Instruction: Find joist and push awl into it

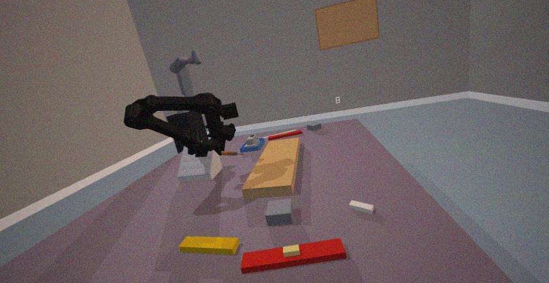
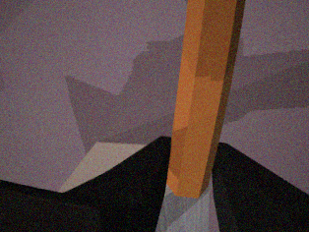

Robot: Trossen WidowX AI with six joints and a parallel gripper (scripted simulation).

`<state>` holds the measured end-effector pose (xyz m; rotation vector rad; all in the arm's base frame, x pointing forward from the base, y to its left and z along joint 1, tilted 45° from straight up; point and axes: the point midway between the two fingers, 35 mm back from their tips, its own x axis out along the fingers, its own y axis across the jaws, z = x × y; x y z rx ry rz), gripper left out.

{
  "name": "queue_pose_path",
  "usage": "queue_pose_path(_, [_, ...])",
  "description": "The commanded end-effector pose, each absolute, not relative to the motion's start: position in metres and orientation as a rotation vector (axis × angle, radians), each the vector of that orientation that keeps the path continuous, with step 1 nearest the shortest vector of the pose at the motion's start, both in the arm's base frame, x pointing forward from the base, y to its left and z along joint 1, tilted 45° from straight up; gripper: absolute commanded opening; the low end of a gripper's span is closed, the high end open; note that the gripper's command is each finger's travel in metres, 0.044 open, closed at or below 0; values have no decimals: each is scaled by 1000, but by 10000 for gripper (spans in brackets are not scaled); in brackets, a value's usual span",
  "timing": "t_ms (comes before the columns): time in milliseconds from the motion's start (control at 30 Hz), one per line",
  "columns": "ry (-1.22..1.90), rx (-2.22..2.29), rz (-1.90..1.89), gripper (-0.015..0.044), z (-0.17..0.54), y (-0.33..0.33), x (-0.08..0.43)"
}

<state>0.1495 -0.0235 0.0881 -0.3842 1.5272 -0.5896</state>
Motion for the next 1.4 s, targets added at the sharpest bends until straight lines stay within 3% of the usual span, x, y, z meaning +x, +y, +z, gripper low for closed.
queue_pose_path(0, [1494, -63, -637, 0, 80, -12, 150])
queue_pose_path(467, [1317, 951, -686, 0, 80, 27, 182])
queue_pose_path(1000, [1088, 1876, -452, 0, 146, 48, 227])
queue_pose_path(1100, [1062, 2008, -375, 0, 163, 48, 231])
queue_pose_path(1133, [1096, 1850, -479, 0, 140, 46, 227])
queue_pose_path(1367, [1142, 1828, -495, 0, 136, 52, 237])
